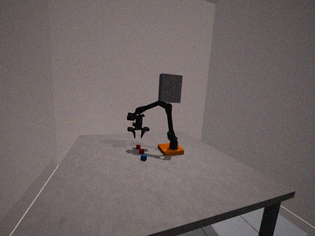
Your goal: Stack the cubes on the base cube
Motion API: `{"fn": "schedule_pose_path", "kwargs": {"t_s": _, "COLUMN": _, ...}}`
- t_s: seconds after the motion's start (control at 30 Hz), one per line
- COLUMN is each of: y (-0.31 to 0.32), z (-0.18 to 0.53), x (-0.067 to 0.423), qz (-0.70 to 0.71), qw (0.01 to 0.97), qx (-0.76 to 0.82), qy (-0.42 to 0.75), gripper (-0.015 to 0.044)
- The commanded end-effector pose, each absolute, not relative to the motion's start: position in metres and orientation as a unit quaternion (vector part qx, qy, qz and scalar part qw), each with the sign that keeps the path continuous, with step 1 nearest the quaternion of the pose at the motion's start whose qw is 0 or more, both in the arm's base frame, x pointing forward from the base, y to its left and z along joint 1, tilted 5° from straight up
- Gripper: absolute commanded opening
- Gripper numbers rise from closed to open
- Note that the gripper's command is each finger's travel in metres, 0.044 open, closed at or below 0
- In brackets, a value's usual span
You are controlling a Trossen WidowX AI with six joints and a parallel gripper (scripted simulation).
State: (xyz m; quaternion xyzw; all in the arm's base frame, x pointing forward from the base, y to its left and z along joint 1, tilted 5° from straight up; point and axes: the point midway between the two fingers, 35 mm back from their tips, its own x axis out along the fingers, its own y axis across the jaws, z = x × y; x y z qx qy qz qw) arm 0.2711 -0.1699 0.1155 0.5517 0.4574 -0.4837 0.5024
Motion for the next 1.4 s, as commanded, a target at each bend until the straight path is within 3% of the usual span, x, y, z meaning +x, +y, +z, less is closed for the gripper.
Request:
{"fn": "schedule_pose_path", "kwargs": {"t_s": 0.0, "y": -0.167, "z": 0.083, "x": 0.27, "qz": -0.489, "qw": 0.494, "qx": 0.551, "qy": 0.462, "gripper": 0.0265}}
{"fn": "schedule_pose_path", "kwargs": {"t_s": 1.17, "y": -0.166, "z": 0.034, "x": 0.275, "qz": -0.489, "qw": 0.494, "qx": 0.551, "qy": 0.462, "gripper": 0.0265}}
{"fn": "schedule_pose_path", "kwargs": {"t_s": 1.37, "y": -0.166, "z": 0.034, "x": 0.275, "qz": -0.489, "qw": 0.494, "qx": 0.551, "qy": 0.462, "gripper": 0.0108}}
